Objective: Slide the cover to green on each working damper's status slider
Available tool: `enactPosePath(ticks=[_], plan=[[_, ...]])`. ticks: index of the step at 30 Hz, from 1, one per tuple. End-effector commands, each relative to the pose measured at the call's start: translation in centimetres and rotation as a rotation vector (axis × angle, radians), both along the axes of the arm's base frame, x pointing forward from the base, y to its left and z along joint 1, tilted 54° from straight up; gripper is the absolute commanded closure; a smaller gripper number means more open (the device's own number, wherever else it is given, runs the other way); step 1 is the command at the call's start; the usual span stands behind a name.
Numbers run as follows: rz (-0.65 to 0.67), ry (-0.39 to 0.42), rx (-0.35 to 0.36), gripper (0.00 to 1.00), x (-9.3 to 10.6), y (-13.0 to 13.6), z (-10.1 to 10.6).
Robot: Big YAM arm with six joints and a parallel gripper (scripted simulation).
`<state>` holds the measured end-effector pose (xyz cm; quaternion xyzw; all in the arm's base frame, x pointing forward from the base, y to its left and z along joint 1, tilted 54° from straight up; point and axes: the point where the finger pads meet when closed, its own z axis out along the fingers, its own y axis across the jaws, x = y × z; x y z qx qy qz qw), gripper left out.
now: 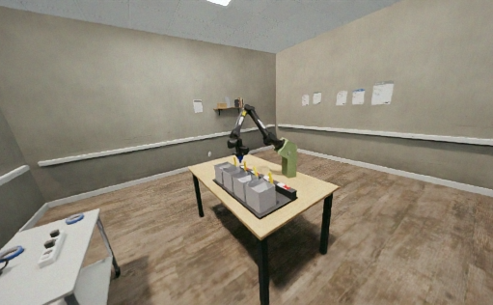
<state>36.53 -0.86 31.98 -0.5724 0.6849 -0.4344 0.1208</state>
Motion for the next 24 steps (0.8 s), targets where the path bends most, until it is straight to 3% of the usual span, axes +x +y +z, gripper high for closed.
enactPosePath(ticks=[1,13,15,19,20,21,23,24], plan=[[0.012,-0.035,0.015,1.00,-2.5,0.4,-1.5],[0.009,-0.006,0.006,1.00,-13.8,-0.5,-14.2],[0.009,-0.006,0.006,1.00,-13.8,-0.5,-14.2],[0.010,-0.007,0.004,1.00,-15.7,-0.8,-16.4],[0.010,-0.007,0.004,1.00,-15.7,-0.8,-16.5],[0.010,-0.024,0.015,1.00,-15.0,-0.4,-14.8],[0.010,-0.024,0.015,1.00,-15.0,-0.4,-14.9],[0.010,-0.007,0.004,1.00,-15.3,-0.6,-15.8]])
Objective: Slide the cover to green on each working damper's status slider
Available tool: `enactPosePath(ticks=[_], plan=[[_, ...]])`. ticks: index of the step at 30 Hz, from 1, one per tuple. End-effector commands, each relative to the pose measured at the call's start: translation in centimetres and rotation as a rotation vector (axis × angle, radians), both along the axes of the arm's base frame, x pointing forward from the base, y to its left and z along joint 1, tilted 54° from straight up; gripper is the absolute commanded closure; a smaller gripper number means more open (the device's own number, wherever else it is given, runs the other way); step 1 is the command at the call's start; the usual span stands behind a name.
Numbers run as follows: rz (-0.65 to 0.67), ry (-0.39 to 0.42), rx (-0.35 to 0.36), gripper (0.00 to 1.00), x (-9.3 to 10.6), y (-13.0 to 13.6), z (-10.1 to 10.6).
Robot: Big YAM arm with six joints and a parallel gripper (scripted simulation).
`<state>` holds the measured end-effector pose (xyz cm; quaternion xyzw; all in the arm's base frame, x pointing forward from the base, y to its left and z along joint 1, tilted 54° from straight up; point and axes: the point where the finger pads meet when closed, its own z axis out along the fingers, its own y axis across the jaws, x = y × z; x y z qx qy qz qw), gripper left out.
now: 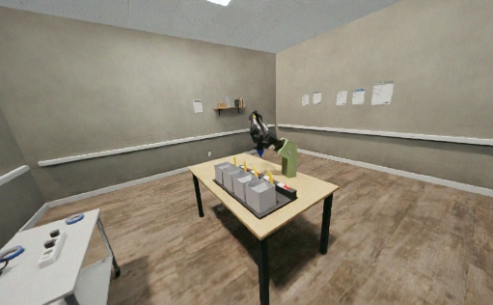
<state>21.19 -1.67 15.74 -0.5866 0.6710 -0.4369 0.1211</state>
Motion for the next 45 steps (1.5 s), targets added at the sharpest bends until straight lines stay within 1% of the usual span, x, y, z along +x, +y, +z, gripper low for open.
enactPosePath(ticks=[1,4,8,9,10,16,23,25,39,42,45], plan=[[-0.025,-0.008,0.020,1.00,-0.1,0.2,0.2],[-0.047,-0.016,0.030,1.00,0.1,-0.3,-0.4],[-0.034,-0.011,0.022,1.00,0.2,-0.3,-0.4],[-0.033,-0.019,0.025,1.00,0.4,-0.3,0.0],[-0.033,-0.010,0.020,1.00,0.4,-0.4,-0.6],[-0.032,-0.002,0.015,1.00,1.2,-1.0,-1.5],[-0.032,-0.002,0.015,1.00,3.0,-2.3,-3.2],[-0.032,-0.002,0.015,1.00,3.0,-2.3,-3.2],[-0.031,0.001,0.014,1.00,7.4,-5.4,-7.4],[-0.031,-0.001,0.014,1.00,7.7,-5.6,-7.6],[-0.031,-0.006,0.015,1.00,8.5,-6.0,-7.9]])
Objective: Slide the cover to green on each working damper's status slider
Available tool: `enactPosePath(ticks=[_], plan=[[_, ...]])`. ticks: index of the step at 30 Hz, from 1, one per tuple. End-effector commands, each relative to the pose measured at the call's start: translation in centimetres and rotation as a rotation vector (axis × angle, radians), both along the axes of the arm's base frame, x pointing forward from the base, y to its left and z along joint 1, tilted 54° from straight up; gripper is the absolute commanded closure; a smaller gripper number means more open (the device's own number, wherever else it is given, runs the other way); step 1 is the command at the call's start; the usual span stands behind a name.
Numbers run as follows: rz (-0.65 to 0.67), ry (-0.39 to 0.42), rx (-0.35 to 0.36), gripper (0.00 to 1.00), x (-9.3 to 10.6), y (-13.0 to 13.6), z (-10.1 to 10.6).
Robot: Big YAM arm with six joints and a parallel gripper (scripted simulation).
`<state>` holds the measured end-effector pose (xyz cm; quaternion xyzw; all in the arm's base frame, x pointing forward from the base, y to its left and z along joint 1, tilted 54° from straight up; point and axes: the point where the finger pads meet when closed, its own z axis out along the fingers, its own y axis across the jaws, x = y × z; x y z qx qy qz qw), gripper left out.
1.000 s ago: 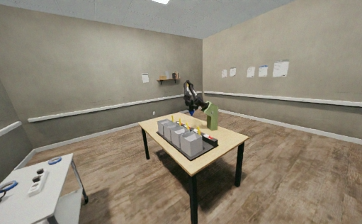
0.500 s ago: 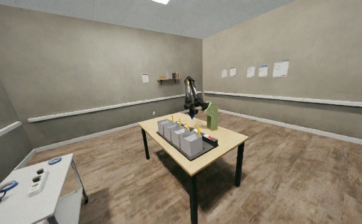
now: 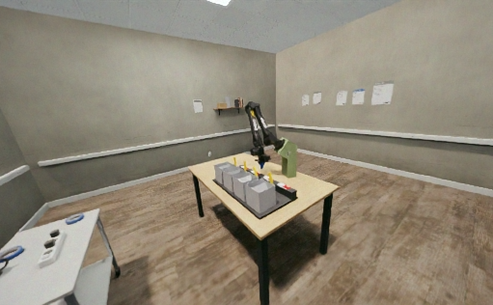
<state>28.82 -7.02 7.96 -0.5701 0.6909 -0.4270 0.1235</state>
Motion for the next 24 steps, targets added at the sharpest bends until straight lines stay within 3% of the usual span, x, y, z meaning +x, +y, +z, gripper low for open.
enactPosePath(ticks=[1,12,15,24], plan=[[0.009,-0.004,-0.023,1.00,1.0,-0.8,-0.4],[0.009,-0.007,-0.023,1.00,2.3,-1.6,-1.3],[0.011,-0.034,-0.025,1.00,2.5,-1.6,-0.5],[0.009,-0.009,-0.022,1.00,2.2,-1.6,-1.3]])
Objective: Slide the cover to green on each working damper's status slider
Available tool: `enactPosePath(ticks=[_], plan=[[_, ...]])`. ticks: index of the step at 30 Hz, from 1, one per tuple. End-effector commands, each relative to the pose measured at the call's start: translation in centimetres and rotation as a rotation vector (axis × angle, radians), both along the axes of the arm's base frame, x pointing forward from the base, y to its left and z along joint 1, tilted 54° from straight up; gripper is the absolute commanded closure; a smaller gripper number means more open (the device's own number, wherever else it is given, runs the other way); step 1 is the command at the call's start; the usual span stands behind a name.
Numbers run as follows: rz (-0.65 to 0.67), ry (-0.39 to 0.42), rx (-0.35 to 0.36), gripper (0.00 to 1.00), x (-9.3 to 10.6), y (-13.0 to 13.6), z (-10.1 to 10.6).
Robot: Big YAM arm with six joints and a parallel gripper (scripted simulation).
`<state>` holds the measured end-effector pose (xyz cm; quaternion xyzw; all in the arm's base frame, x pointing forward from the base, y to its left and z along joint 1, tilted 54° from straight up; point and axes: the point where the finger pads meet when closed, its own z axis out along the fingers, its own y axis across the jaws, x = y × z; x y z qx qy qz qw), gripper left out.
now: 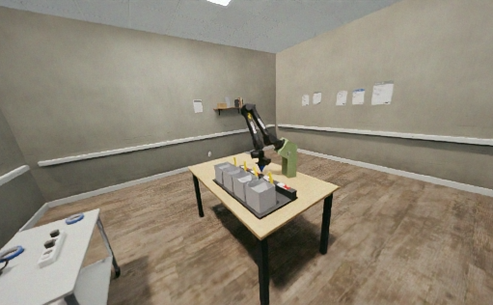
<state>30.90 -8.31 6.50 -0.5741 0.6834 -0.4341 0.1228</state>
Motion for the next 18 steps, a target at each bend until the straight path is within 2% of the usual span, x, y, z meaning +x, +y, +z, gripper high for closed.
enactPosePath(ticks=[1,7,14,18], plan=[[-0.003,-0.004,-0.004,1.00,0.2,-0.3,0.2],[-0.003,-0.004,-0.004,1.00,0.2,-0.3,0.2],[0.005,-0.013,0.006,1.00,1.3,2.6,-0.6],[-0.001,-0.008,0.005,1.00,1.1,2.6,-1.0]])
